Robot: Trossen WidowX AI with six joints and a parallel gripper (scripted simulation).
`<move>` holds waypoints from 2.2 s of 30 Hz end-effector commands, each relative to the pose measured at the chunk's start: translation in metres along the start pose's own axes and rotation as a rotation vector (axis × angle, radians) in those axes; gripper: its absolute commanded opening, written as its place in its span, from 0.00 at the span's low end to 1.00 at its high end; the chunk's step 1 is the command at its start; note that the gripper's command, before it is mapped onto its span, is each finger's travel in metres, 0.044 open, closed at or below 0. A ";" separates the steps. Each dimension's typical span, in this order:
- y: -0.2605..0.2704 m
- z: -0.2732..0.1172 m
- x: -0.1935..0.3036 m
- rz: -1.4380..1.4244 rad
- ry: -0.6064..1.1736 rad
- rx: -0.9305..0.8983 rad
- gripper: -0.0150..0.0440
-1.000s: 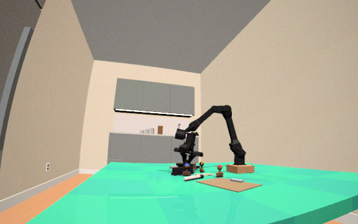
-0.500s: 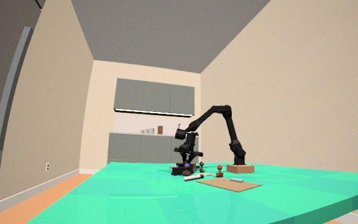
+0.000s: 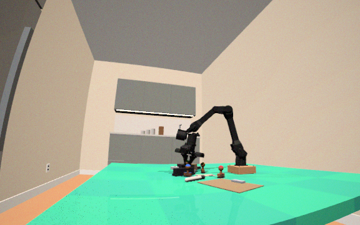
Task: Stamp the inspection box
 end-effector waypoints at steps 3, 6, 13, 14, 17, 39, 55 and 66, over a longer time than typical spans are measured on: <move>0.000 0.002 0.001 -0.001 0.003 0.001 0.25; 0.000 0.002 0.001 -0.001 0.003 0.001 0.25; 0.000 0.002 0.001 -0.001 0.003 0.001 0.25; 0.000 0.002 0.001 -0.001 0.003 0.001 0.25; 0.000 0.002 0.001 -0.001 0.003 0.001 0.25; 0.000 -0.001 0.001 -0.001 0.003 0.001 0.25; -0.001 -0.008 0.000 -0.001 0.003 0.001 0.25; -0.001 -0.010 0.000 -0.001 0.003 0.001 0.25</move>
Point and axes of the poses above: the point midway between the two fingers, 35 mm back from their tips, its own z axis out along the fingers, its own y axis across the jaws, x = y × z, the point moved 2 cm from there along -z, back along the fingers, and after that the axes turned 10 degrees about z, right-handed, at the moved point
